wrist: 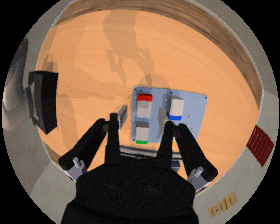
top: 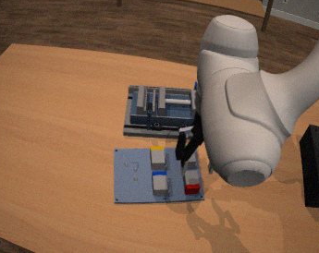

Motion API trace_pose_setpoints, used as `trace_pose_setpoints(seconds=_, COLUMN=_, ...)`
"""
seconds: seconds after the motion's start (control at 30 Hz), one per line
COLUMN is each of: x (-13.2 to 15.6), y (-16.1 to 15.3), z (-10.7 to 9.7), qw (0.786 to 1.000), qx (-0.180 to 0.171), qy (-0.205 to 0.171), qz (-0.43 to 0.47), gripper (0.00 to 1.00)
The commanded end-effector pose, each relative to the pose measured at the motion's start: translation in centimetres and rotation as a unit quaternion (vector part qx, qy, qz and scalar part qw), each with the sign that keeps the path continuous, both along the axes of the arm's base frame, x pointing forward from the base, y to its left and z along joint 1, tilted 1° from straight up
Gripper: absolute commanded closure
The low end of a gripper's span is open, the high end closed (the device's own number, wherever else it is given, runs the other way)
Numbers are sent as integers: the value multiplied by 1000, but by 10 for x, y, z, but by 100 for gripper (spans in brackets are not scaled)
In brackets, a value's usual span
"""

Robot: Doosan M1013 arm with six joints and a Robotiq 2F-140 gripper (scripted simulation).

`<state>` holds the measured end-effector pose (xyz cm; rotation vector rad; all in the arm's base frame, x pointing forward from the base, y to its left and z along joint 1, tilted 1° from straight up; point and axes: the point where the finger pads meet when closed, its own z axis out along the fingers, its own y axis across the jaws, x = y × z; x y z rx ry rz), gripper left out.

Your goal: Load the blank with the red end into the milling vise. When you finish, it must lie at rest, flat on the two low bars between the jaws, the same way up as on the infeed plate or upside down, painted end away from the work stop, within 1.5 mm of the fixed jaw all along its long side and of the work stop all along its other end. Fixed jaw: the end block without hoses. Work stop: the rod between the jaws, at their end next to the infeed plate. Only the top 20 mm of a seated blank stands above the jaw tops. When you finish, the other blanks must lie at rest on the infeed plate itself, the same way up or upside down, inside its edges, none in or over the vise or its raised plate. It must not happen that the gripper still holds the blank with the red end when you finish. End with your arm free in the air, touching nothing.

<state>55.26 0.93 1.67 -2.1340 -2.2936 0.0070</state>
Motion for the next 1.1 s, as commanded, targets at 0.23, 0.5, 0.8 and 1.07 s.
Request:
trace_pose_setpoints(seconds=0.23, x=1, y=-1, z=4, qw=1000, qx=0, qy=0, qz=0, gripper=55)
trace_pose_setpoints(seconds=0.5, x=2, y=-1, z=7, qw=1000, qx=0, qy=0, qz=0, gripper=55)
trace_pose_setpoints(seconds=0.8, x=2, y=-2, z=8, qw=1000, qx=0, qy=0, qz=0, gripper=55)
trace_pose_setpoints(seconds=1.07, x=3, y=-2, z=10, qw=1000, qx=0, qy=0, qz=0, gripper=55)
